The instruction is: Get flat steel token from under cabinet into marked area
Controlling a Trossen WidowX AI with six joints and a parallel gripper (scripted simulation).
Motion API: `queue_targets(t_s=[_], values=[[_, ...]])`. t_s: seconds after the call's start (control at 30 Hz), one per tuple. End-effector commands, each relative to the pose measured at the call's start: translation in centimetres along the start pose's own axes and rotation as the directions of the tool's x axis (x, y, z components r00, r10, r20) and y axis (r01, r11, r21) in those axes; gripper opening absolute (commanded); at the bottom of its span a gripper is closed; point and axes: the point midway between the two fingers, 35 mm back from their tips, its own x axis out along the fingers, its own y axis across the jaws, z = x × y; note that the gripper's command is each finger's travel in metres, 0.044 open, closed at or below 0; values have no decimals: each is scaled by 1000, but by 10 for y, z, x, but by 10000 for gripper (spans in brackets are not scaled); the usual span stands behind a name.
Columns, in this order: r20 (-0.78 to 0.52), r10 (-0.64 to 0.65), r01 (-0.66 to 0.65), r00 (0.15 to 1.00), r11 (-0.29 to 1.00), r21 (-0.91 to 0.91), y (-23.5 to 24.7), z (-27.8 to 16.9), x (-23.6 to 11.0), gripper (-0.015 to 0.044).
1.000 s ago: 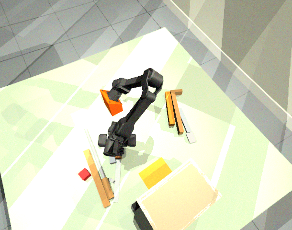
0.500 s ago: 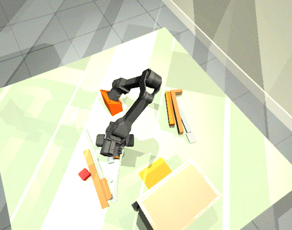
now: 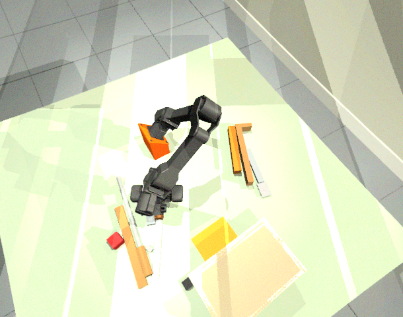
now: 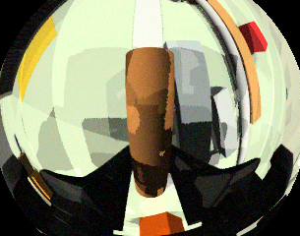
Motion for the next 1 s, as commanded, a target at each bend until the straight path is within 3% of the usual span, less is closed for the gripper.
queue_targets(t_s=[0.0, 0.97], values=[[3, -9, 9, 1000, 1000, 13, -7, 1, -1, 0], [3, -10, 9, 1000, 1000, 11, -13, 1, -1, 0]])
